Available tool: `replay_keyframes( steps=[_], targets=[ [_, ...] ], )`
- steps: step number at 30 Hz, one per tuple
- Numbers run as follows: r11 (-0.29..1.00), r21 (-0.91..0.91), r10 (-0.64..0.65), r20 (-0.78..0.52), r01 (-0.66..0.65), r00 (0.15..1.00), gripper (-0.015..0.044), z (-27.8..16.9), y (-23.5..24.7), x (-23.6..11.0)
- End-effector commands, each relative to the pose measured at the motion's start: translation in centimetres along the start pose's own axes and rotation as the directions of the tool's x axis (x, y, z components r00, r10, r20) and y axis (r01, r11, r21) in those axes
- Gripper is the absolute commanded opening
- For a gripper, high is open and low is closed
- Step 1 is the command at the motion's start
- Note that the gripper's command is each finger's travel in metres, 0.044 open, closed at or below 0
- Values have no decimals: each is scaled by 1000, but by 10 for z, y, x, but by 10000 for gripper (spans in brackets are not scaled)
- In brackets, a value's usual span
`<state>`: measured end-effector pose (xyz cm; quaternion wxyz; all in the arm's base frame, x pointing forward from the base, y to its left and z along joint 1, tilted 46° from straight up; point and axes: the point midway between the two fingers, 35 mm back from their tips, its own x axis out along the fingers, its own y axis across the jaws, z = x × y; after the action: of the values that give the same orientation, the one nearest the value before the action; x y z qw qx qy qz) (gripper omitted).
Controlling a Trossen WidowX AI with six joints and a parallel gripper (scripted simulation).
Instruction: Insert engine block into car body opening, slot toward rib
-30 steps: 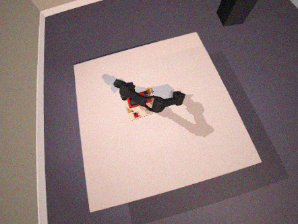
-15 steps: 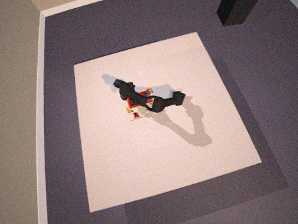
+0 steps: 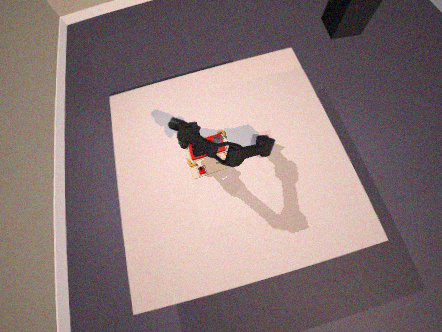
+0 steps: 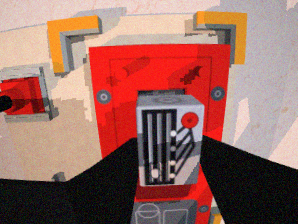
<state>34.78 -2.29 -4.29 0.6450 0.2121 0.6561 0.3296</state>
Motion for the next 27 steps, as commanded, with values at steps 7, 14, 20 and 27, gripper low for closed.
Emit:
replay_keyframes(
  steps=[7, 14, 20, 27],
  targets=[
    [1000, 6, -1, -2, 1, 1000, 158, -1, 0, 2],
    [1000, 4, -1, -2, 1, 1000, 158, -1, 0, 2],
    [1000, 4, -1, -2, 1, 1000, 158, -1, 0, 3],
    [1000, 6, -1, -2, 1, 1000, 158, -1, 0, 3]
  ],
)
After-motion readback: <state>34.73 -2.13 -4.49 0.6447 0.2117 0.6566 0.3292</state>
